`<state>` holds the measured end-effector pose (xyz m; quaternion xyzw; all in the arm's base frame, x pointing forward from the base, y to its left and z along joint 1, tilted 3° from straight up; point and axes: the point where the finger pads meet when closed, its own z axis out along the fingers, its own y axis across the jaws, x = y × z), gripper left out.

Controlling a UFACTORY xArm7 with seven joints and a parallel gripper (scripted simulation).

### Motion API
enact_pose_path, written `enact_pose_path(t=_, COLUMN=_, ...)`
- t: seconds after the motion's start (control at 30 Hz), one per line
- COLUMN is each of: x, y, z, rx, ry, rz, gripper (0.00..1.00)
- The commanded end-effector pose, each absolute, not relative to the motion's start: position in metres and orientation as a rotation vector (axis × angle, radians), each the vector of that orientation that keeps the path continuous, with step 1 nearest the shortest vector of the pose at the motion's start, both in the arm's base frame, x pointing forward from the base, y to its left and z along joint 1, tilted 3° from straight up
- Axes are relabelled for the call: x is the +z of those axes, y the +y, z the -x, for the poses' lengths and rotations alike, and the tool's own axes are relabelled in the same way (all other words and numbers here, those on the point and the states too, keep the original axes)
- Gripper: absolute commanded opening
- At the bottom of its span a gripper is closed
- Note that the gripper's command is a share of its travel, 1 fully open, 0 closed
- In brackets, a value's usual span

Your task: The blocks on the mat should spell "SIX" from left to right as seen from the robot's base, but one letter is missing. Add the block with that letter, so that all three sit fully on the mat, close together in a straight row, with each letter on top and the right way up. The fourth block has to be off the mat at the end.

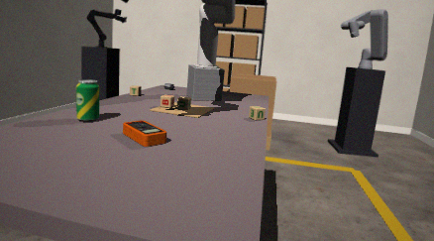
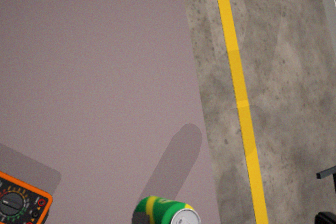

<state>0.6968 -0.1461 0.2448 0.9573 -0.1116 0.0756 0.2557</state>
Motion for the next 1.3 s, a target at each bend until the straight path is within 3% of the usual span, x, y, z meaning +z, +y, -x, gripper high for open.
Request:
enact_pose_path(t=0.0, x=0.248, y=-0.146, z=-0.698, rx=0.213, ry=-0.305, rz=-2.598, gripper=1.0)
enact_pose_path(t=0.7, x=0.243, y=-0.137, z=-0.698, rx=0.22, ry=-0.302, rz=-2.612, gripper=1.0)
enact_pose_path(t=1.27, x=0.16, y=0.038, z=-0.656, rx=0.277, ry=-0.275, rz=-2.849, gripper=1.0)
